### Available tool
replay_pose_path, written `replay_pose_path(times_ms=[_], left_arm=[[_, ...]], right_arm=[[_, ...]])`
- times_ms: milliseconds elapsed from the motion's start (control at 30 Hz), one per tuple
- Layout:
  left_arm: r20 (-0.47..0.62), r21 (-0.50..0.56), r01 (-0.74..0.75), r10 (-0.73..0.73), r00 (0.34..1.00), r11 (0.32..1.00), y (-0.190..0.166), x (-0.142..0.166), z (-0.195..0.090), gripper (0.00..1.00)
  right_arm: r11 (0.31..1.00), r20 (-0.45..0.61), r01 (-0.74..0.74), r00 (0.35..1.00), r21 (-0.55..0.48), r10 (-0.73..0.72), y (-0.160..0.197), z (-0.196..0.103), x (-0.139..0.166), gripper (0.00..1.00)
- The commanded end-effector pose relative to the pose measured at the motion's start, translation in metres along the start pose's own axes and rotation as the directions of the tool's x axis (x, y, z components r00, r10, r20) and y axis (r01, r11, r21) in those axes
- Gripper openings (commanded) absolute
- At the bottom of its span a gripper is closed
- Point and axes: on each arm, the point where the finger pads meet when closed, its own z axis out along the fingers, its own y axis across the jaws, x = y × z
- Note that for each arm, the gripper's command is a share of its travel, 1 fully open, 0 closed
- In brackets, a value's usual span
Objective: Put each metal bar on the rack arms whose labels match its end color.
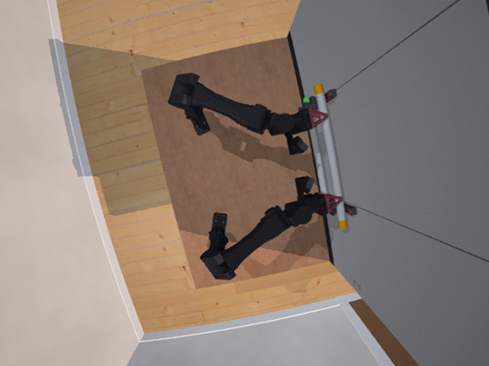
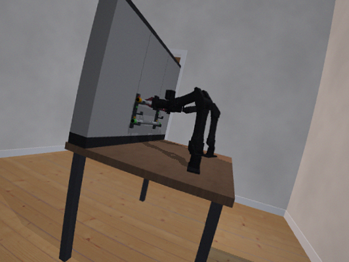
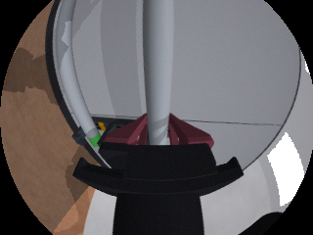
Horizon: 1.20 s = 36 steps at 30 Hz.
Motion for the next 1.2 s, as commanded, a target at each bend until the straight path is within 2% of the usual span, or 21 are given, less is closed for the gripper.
replay_pose_path(times_ms=[0, 1167], left_arm=[[0.006, -0.101, 0.004, -0.003, 1.000, 0.995, 0.019, 0.002, 0.000, 0.00], [0.005, -0.097, 0.005, -0.004, 1.000, 0.995, 0.003, 0.002, 0.002, 0.00]], right_arm=[[0.994, 0.003, -0.008, 1.000, 0.105, 0.008, -0.018, -0.001, 0.002, 0.00], [0.995, 0.002, -0.007, 1.000, 0.101, 0.006, -0.003, 0.001, 0.002, 0.00]])
